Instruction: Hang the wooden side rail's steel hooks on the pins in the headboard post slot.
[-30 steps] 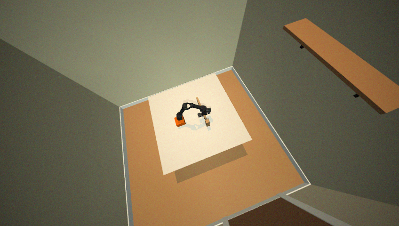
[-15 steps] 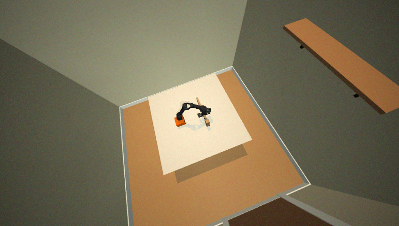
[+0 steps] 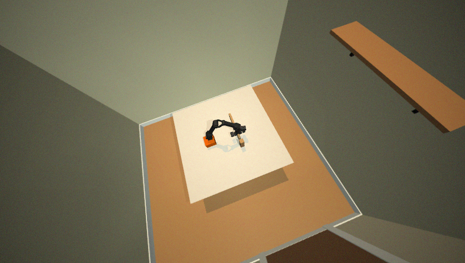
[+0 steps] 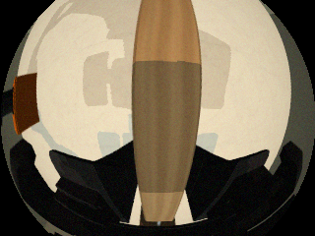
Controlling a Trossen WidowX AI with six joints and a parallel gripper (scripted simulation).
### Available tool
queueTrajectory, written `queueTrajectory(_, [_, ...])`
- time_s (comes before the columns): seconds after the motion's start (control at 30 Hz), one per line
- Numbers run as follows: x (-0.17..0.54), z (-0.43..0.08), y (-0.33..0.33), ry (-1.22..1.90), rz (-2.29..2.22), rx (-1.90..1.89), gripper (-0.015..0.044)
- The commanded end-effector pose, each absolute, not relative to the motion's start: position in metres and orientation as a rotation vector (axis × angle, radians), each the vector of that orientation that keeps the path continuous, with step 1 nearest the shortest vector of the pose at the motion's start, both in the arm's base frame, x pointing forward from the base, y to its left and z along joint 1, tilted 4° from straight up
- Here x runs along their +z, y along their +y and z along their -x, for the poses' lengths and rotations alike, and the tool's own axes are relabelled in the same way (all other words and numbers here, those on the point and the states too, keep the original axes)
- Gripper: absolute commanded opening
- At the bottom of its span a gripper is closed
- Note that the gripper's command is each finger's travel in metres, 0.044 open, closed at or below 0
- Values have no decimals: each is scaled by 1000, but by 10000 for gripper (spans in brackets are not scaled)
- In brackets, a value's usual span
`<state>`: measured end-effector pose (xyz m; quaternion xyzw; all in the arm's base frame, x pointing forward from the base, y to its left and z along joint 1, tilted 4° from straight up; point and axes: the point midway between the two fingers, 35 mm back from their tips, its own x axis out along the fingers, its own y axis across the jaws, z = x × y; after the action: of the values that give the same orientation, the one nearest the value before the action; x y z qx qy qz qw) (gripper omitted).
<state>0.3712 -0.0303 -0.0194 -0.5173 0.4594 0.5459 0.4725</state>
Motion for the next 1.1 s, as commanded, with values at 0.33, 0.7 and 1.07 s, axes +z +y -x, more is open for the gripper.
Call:
queueTrajectory(0.33, [-20, -372, -32, 1121, 1270, 1335, 0])
queueTrajectory(0.7, [-20, -373, -33, 1121, 1270, 1335, 0])
queueTrajectory(1.07, [-19, -372, -35, 1122, 1270, 1335, 0])
